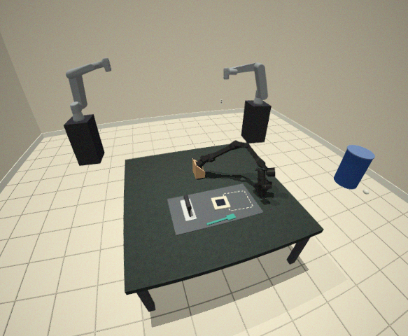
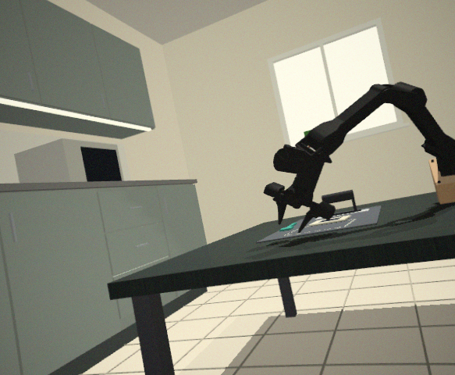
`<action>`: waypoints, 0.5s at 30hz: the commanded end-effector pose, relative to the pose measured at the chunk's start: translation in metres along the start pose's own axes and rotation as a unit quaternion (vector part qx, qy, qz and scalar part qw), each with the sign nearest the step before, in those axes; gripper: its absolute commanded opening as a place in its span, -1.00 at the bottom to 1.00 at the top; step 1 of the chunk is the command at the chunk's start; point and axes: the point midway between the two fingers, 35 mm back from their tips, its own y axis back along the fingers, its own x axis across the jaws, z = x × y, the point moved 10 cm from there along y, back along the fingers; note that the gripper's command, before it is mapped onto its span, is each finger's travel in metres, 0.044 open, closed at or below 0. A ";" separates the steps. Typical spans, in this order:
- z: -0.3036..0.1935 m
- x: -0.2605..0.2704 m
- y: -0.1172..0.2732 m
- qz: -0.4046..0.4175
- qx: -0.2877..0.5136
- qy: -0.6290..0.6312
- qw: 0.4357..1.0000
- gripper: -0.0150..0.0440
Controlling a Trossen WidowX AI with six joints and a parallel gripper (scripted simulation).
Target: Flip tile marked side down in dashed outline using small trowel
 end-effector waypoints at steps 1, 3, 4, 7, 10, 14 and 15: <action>-0.034 -0.021 -0.021 0.020 0.044 -0.027 0.998 0.42; -0.053 -0.031 -0.029 0.030 0.064 -0.043 0.997 0.42; -0.059 -0.033 -0.030 0.030 0.071 -0.042 0.996 0.42; -0.087 -0.042 -0.036 0.036 0.099 -0.043 0.993 0.42; -0.114 -0.055 -0.043 0.051 0.123 -0.070 0.989 0.42; -0.151 -0.070 -0.051 0.070 0.151 -0.111 0.980 0.42; -0.161 -0.074 -0.053 0.075 0.158 -0.123 0.977 0.42</action>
